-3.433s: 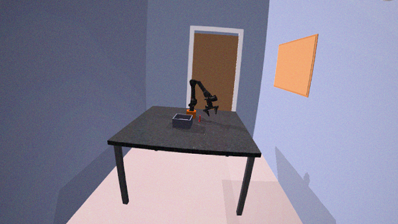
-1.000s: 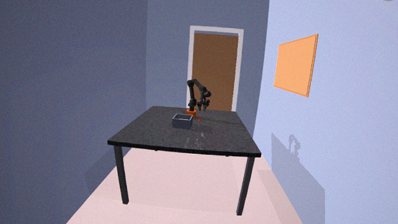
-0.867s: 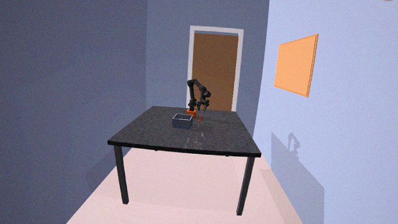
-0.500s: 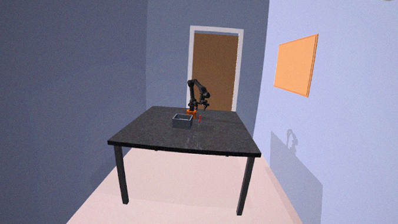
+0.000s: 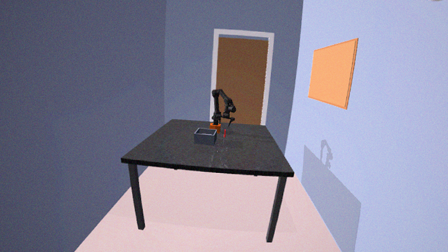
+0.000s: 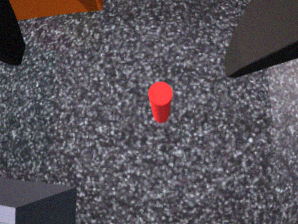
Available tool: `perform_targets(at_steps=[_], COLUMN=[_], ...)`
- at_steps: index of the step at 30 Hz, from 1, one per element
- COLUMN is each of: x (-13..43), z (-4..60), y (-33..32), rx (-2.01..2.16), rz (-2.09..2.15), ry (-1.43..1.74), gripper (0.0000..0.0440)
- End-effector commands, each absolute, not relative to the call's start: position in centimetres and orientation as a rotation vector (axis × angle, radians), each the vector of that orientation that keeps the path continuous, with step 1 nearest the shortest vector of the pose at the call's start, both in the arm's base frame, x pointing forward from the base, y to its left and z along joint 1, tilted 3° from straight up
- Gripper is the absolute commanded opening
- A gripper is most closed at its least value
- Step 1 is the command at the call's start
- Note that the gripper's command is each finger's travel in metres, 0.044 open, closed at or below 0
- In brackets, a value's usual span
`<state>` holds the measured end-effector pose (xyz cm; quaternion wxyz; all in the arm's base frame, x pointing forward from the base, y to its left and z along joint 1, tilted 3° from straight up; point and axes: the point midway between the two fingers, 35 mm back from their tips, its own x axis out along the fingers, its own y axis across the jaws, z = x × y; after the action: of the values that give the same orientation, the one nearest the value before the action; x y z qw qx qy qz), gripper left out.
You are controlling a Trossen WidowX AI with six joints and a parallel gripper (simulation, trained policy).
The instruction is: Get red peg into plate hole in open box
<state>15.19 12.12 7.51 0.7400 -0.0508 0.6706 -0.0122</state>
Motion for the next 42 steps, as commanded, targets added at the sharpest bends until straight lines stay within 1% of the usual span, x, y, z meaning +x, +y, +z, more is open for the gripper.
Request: perform_targets(at_steps=[1, 16, 27, 36, 38, 39, 42], x=[14.8, 14.6, 15.0, 15.2, 15.3, 15.3, 15.1], z=[7.0, 4.3, 1.3, -1.6, -2.1, -2.4, -3.2], y=[11.9, 12.3, 12.8, 13.0, 12.9, 12.9, 12.8], rx=[-0.017, 0.283, 0.351, 0.367, 0.366, 0.365, 0.362], rz=[-0.144, -0.533, -0.618, -0.624, -0.622, -0.622, -0.630], ry=[1.505, 1.540, 1.536, 1.525, 1.525, 1.526, 1.532], gripper=[0.0440, 0.0433, 0.0416, 0.0411, 0.0398, 0.0383, 0.0308])
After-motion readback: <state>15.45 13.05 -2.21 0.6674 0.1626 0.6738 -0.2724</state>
